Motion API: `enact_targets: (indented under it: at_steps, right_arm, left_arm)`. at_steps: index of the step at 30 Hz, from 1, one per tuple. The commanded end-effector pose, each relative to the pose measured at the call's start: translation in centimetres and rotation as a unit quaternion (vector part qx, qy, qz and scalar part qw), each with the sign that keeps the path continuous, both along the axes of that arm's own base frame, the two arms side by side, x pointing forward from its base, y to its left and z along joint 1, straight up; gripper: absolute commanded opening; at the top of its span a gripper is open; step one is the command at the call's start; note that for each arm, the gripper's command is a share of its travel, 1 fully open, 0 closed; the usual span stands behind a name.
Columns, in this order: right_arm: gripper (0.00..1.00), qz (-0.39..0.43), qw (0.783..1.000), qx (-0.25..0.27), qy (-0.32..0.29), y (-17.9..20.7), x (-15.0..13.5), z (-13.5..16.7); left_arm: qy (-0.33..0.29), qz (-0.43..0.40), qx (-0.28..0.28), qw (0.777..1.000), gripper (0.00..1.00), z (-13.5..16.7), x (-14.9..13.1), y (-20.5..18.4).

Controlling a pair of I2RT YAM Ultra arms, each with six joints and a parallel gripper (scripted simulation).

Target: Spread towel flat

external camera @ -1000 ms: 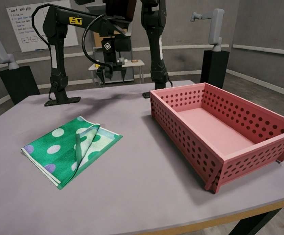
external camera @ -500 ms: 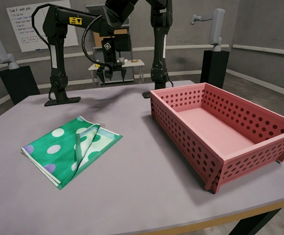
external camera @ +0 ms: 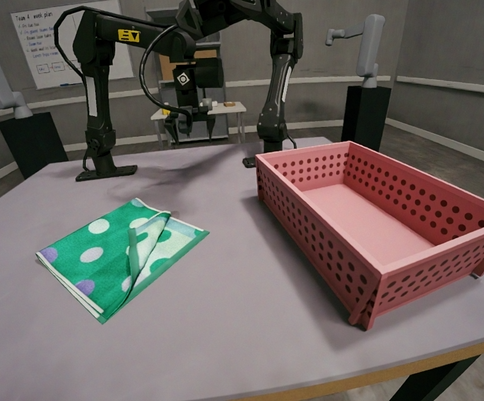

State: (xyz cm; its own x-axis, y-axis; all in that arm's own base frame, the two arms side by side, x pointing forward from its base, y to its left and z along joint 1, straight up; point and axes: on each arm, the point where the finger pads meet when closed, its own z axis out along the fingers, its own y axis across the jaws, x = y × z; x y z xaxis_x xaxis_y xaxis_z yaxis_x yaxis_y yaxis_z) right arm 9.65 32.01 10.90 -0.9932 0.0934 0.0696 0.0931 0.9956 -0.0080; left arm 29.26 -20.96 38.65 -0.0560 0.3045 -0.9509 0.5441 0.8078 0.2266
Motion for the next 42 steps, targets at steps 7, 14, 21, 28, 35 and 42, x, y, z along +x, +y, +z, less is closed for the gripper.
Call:
enact_targets:
  at_steps: [7, 14, 21, 28, 35, 42]
  right_arm:
    - [1.0, 0.0, 1.0, 0.005, -0.002, 0.1, 0.0, 0.3]
    - [1.0, 0.0, 1.0, 0.005, -0.002, 0.1, 0.0, 0.3]
    - [1.0, 0.0, 1.0, 0.005, -0.002, 0.1, 0.0, 0.3]
    - [1.0, 0.115, 0.981, 0.133, -0.08, 4.0, 2.1, 6.0]
    - [1.0, 0.21, 0.933, 0.242, -0.165, 5.4, 2.6, 10.0]
    - [1.0, 0.282, 0.873, 0.312, -0.248, 5.7, 2.9, 13.3]
  left_arm:
    - [-0.043, 0.089, -0.154, 0.983, 1.0, 0.8, 3.0, 4.5]
    - [-0.079, 0.202, -0.159, 0.963, 1.0, 2.8, 5.8, 12.9]
    - [-0.092, 0.274, -0.15, 0.946, 1.0, 2.8, 6.9, 21.3]
    - [-0.085, 0.274, -0.148, 0.946, 1.0, 2.5, 6.8, 21.2]
    - [-0.09, 0.274, -0.149, 0.946, 1.0, 2.9, 6.3, 21.2]
    - [-0.09, 0.276, -0.149, 0.945, 1.0, 2.9, 6.3, 21.3]
